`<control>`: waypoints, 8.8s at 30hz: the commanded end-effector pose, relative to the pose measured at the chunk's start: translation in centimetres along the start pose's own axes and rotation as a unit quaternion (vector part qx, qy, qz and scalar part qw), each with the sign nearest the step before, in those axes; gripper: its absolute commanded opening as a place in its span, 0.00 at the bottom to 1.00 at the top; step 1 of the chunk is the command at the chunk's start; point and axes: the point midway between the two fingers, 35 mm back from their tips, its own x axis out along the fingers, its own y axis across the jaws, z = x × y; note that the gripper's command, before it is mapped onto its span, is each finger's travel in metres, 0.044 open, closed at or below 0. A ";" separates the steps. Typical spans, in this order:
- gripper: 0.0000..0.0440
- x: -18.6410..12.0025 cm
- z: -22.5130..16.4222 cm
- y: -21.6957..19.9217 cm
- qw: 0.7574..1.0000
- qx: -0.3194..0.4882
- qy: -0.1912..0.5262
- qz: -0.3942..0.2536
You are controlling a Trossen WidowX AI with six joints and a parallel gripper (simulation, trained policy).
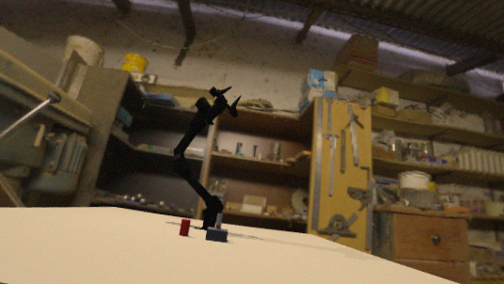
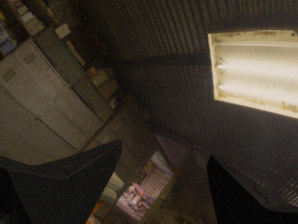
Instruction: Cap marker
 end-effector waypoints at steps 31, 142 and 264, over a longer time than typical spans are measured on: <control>0.71 0.4 -7.1 8.1 0.981 -0.004 0.157 0.116; 0.75 -5.1 -32.1 17.1 0.717 0.088 0.675 0.148; 0.71 -26.4 -50.8 8.2 0.302 0.304 0.904 -0.008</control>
